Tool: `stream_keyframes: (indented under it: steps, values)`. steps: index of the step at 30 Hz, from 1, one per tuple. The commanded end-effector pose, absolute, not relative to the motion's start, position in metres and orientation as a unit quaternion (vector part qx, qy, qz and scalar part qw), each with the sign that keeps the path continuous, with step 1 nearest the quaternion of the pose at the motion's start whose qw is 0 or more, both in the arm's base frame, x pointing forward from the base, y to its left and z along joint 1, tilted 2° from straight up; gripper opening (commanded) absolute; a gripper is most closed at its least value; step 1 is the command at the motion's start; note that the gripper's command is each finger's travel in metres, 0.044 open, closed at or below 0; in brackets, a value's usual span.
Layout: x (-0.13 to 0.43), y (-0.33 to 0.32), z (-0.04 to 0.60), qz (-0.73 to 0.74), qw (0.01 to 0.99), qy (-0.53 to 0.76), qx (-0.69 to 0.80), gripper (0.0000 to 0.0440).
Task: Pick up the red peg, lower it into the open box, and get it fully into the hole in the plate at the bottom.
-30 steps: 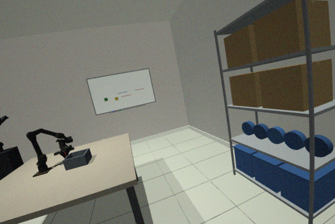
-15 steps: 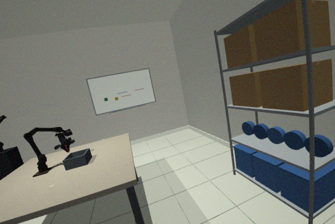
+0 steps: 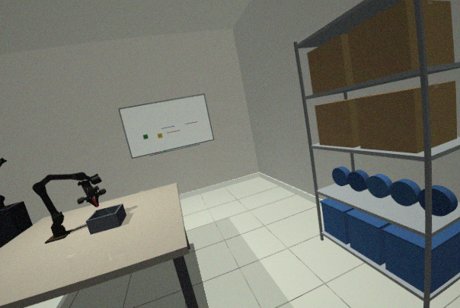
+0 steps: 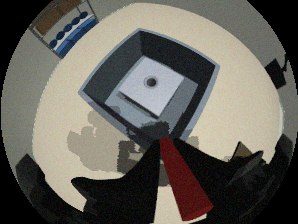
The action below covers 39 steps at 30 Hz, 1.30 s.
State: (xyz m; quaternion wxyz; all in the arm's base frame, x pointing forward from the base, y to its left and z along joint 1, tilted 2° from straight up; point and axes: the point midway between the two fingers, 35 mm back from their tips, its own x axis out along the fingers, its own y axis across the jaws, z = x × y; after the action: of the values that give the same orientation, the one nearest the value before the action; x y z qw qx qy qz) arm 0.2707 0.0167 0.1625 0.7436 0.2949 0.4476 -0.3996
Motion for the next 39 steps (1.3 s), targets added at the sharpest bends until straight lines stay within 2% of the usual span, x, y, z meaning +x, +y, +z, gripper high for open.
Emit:
stream_keyframes:
  steps: [1,18,33,36,39]
  values:
    - [0.284,0.002,0.161,-0.411,0.744,0.437,0.296,0.0]
    - [0.325,-0.052,0.13,-0.402,0.746,0.451,0.281,0.0002]
    - [0.335,-0.067,0.097,-0.342,0.749,0.513,0.241,0.0003]
    - [0.335,-0.067,0.091,-0.331,0.747,0.526,0.236,0.0039]
    - [0.335,-0.068,0.087,-0.324,0.744,0.537,0.232,0.0105]
